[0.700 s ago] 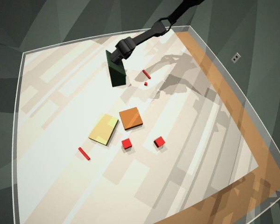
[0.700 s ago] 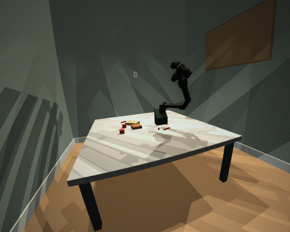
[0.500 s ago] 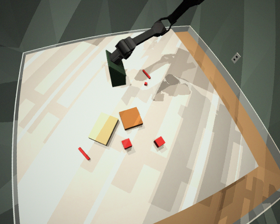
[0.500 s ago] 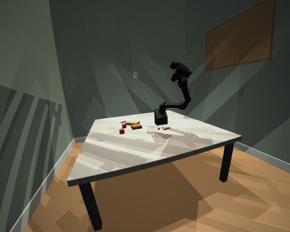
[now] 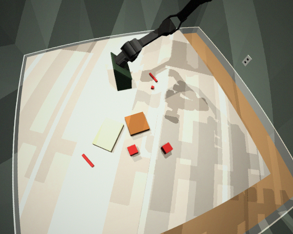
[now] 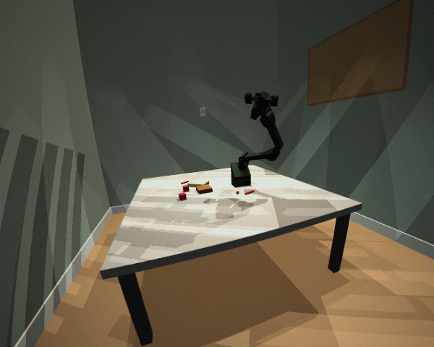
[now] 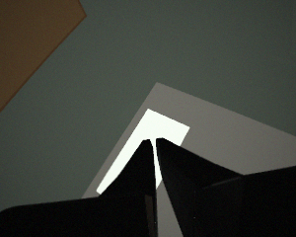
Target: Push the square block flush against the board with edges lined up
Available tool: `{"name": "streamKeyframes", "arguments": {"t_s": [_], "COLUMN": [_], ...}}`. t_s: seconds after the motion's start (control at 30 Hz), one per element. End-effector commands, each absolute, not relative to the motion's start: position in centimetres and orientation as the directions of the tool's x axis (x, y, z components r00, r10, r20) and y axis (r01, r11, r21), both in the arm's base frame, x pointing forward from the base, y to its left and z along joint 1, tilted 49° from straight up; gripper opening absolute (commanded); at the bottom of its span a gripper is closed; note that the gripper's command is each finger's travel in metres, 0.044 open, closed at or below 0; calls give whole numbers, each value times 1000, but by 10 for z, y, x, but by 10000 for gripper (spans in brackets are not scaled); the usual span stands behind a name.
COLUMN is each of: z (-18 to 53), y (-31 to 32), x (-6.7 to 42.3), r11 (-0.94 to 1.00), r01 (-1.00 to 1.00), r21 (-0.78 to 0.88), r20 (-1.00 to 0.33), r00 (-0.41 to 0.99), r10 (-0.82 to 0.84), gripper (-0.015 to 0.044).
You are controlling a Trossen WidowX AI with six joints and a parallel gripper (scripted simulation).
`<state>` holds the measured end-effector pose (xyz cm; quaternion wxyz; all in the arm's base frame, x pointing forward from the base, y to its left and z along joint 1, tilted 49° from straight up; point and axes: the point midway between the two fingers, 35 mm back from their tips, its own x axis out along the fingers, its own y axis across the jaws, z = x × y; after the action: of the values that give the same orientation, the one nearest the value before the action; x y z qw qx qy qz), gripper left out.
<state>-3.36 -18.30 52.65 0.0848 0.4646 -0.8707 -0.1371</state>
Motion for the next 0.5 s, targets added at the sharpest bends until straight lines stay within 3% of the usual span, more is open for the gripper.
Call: {"name": "streamKeyframes", "arguments": {"t_s": [0.0,0.47], "z": [523,503], "y": [-199,-239], "x": [-15,48], "r11": [456,177], "r01": [-777,-638], "r21": [434,750], "r20": [12,-34], "r00": [-501,-304], "r10": [-866,-952], "gripper": [0,0]}}
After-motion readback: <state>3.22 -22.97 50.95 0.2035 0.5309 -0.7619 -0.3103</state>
